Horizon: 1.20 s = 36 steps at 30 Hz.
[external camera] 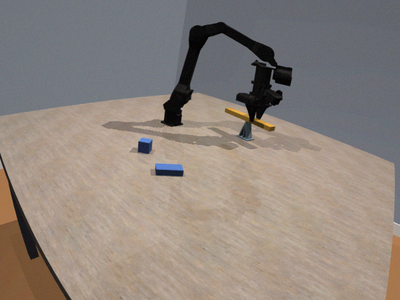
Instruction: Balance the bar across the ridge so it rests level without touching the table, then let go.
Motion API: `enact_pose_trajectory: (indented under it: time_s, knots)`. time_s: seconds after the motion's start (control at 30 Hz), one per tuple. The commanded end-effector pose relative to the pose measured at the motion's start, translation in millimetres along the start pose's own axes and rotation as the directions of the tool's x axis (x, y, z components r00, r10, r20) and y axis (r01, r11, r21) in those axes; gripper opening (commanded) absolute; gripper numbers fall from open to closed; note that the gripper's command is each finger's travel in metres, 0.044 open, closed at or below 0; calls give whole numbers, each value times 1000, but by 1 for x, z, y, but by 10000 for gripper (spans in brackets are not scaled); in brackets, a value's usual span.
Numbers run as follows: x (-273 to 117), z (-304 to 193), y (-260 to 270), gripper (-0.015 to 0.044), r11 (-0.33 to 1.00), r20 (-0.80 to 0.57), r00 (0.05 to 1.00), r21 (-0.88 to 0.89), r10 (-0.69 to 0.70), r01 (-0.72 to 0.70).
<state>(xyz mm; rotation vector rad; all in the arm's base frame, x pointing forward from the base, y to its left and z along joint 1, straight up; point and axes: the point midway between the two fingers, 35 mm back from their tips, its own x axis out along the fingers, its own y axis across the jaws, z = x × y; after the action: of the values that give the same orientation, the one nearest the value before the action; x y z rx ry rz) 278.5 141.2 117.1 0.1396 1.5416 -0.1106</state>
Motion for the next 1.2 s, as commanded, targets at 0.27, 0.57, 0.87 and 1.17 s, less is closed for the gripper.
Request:
enact_pose_trajectory:
  time_s: [0.27, 0.57, 0.87, 1.17]
  knots:
    - [0, 0, 0, 26, 1000, 0, 1000, 0, 0, 0]
    - [0, 0, 0, 167, 1000, 0, 1000, 0, 0, 0]
    - [0, 0, 0, 167, 1000, 0, 1000, 0, 0, 0]
    - [0, 0, 0, 169, 1000, 0, 1000, 0, 0, 0]
